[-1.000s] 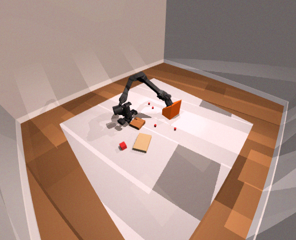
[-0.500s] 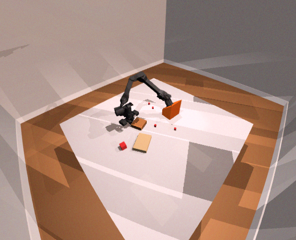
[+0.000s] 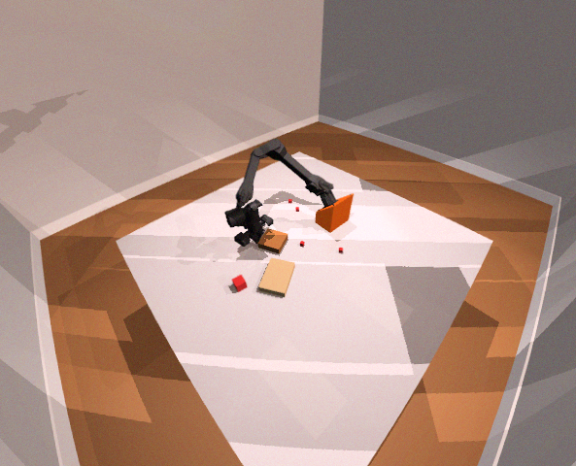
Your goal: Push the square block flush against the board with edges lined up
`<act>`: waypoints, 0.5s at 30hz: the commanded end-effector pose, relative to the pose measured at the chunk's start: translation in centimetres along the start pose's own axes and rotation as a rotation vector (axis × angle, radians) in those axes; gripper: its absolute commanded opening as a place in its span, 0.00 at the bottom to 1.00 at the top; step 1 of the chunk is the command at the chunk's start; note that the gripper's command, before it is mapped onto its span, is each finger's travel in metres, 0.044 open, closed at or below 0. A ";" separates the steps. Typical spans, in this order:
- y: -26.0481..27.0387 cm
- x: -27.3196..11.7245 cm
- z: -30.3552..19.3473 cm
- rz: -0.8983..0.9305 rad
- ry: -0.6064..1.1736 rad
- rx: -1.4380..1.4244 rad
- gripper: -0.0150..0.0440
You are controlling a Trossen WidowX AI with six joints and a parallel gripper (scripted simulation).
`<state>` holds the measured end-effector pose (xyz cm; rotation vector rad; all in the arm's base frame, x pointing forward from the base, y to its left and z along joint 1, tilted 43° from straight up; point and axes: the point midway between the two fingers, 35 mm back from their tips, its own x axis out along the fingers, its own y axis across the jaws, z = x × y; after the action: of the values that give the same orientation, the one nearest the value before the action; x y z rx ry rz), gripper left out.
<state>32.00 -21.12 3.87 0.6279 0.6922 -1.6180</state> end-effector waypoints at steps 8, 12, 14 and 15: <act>-0.2 0.2 -0.7 -0.005 0.005 0.000 0.25; -0.2 0.2 -0.2 -0.005 0.004 0.000 0.25; -0.1 0.2 0.2 -0.005 0.004 0.000 0.25; -0.1 0.2 0.3 -0.005 0.004 0.000 0.25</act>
<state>31.81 -21.07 3.63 0.6277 0.6946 -1.6223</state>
